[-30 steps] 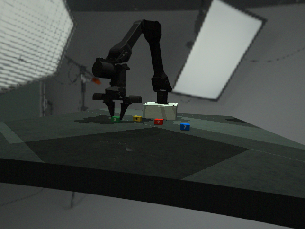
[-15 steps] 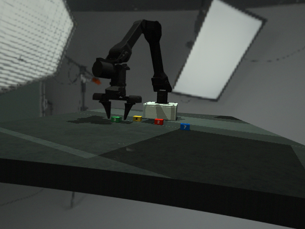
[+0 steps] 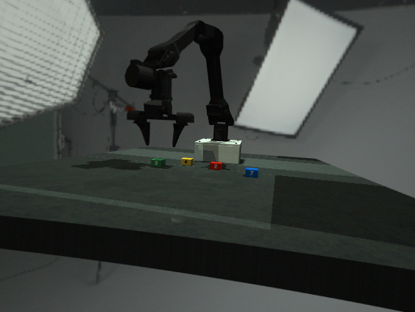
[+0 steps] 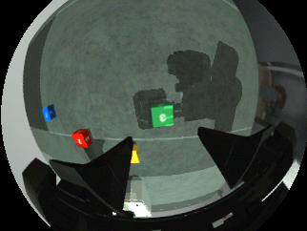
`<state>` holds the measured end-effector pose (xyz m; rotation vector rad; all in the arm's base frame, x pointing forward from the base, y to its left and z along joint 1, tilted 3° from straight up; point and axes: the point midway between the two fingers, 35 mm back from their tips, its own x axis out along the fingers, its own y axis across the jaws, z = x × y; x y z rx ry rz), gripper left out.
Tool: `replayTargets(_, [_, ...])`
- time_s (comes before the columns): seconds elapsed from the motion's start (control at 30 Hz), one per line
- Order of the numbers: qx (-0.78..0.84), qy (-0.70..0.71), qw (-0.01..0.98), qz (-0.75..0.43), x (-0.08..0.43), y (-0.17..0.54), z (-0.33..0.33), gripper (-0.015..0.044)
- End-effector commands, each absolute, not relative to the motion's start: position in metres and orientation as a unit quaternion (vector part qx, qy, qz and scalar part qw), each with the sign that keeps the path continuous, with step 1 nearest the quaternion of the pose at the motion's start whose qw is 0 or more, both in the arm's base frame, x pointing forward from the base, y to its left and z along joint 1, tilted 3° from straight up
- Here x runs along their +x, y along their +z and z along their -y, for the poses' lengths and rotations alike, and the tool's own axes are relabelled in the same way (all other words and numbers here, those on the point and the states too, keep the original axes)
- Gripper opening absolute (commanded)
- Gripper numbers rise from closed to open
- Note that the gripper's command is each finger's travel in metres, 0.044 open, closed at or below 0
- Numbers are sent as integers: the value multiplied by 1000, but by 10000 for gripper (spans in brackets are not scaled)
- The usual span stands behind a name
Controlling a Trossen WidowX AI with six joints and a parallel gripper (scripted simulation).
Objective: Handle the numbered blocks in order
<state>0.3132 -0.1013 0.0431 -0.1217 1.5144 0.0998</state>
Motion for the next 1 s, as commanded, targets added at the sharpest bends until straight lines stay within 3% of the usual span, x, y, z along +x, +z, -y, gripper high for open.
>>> replayTargets(0.0, [-58,44,732,-677,313,96,101,269])
replayTargets(0.2, [-59,45,731,-678,310,110,101,120])
replayTargets(0.47, [-59,45,731,-678,309,110,99,120])
replayTargets(0.73, [-56,47,730,-680,236,104,38,120])
replayTargets(0.87, [-56,47,729,-680,229,102,33,120])
replayTargets(0.97, [-56,47,729,-680,234,77,34,199])
